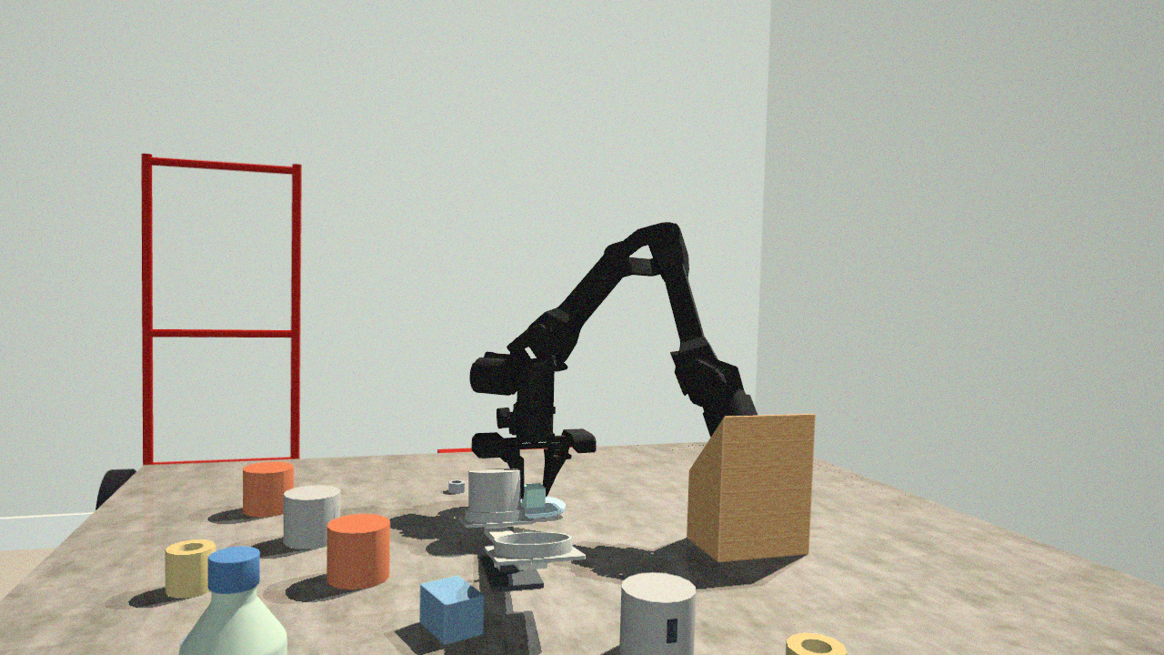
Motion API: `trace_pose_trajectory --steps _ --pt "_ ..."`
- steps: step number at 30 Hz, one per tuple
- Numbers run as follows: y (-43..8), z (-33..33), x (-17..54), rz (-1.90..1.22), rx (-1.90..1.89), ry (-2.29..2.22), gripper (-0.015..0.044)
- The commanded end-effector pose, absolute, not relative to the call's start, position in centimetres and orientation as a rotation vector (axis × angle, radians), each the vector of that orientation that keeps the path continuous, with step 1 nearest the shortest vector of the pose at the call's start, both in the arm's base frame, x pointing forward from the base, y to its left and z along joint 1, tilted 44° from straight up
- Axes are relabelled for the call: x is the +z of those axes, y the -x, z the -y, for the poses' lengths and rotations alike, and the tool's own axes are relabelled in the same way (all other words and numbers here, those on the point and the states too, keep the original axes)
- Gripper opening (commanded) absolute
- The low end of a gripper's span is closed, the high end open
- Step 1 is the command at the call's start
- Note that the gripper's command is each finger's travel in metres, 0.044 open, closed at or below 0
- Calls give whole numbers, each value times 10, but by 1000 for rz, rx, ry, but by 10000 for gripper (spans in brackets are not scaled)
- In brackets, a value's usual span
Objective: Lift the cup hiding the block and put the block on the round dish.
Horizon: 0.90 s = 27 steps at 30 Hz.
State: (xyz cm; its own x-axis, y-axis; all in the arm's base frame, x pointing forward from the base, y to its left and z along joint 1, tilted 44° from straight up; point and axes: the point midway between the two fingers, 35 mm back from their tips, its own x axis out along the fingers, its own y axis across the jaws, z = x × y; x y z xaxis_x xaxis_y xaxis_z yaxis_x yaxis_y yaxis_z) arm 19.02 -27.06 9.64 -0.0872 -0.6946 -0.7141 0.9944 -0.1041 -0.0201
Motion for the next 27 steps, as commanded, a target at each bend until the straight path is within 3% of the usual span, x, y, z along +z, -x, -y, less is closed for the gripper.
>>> trace_pose_trajectory --steps 1,8,20,27 --pt "-190 271 97 -612 -1586 -650 263" --pt "-192 264 103 -614 -1584 -651 440" --pt "-198 204 163 -620 -1567 -648 440" --pt "-198 202 164 -620 -1566 -648 440"
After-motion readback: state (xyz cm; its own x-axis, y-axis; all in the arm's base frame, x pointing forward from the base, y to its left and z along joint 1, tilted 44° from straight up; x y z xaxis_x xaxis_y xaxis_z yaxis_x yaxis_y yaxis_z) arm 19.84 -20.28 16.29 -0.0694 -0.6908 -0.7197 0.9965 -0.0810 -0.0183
